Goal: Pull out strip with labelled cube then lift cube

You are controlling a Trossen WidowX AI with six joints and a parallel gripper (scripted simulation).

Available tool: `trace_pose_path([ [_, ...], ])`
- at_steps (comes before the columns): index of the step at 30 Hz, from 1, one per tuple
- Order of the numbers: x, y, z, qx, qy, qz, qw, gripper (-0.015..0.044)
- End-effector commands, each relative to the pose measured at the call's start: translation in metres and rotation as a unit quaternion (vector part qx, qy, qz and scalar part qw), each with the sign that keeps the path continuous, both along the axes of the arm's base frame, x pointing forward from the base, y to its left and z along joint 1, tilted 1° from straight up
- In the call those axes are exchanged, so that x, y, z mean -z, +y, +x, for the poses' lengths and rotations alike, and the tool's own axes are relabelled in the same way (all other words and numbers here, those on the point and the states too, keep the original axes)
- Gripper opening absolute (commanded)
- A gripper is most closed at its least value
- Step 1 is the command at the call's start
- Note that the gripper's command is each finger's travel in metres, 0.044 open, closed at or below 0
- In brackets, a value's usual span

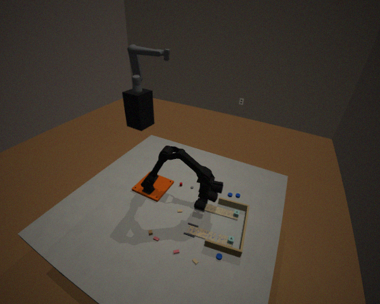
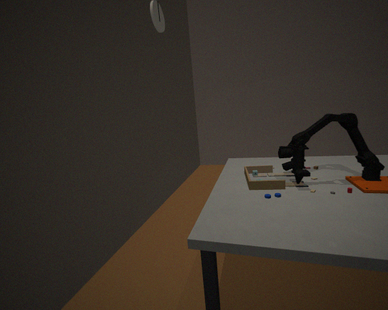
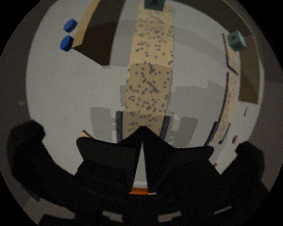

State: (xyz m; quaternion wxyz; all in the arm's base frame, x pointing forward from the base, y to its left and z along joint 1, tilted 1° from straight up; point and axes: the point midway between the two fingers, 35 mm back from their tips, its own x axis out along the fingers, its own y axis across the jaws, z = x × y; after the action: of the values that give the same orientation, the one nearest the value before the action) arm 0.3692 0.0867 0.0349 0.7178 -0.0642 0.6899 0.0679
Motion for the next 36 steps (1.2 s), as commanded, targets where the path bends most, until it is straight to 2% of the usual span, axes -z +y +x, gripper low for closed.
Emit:
trace_pose_path([
  [1, 0.003, 0.001, 0.0, 0.001, 0.001, 0.002, 1.0, 0.0],
  [18, 0.004, 0.001, 0.0, 0.001, 0.001, 0.002, 1.0, 0.0],
  [36, 0.006, -0.005, -0.025, 0.001, 0.002, 0.002, 1.0, 0.0],
])
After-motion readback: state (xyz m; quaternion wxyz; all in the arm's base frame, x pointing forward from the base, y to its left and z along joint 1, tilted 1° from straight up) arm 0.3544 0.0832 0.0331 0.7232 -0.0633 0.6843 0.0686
